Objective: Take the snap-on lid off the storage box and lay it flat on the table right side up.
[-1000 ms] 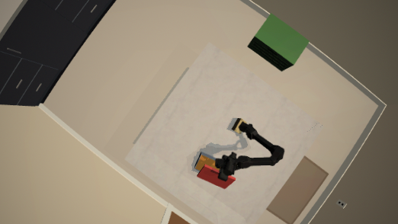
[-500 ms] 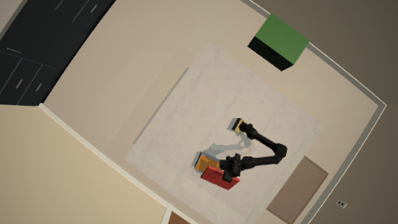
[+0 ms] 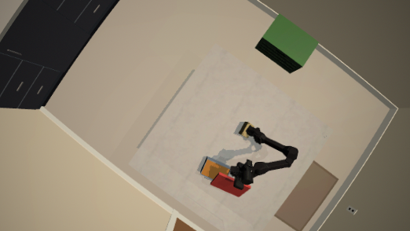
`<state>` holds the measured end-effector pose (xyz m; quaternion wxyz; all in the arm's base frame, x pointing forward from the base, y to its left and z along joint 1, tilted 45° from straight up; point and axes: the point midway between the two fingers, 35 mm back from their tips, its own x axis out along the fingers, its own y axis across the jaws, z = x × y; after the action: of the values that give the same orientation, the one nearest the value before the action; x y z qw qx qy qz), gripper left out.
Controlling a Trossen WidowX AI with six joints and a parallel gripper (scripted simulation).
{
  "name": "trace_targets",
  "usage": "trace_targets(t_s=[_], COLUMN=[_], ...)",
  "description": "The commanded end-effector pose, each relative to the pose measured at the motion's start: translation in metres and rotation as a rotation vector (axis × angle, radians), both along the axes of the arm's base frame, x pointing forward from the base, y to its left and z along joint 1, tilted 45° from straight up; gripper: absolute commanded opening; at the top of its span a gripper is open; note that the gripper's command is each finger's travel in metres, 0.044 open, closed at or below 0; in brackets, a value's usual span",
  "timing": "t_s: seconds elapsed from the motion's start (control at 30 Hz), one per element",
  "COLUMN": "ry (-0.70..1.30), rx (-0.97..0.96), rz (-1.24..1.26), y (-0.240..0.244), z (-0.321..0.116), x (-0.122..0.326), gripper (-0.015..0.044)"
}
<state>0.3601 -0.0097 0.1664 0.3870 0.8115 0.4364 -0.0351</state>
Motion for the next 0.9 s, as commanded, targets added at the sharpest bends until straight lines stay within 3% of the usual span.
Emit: trace_targets(t_s=[0.0, 0.87], ry=[0.003, 0.005], rx=[-0.001, 0.001], rz=[-0.007, -0.007], y=[0.005, 0.037], z=[0.006, 0.042], x=[-0.005, -0.024], gripper=[0.0000, 0.0000])
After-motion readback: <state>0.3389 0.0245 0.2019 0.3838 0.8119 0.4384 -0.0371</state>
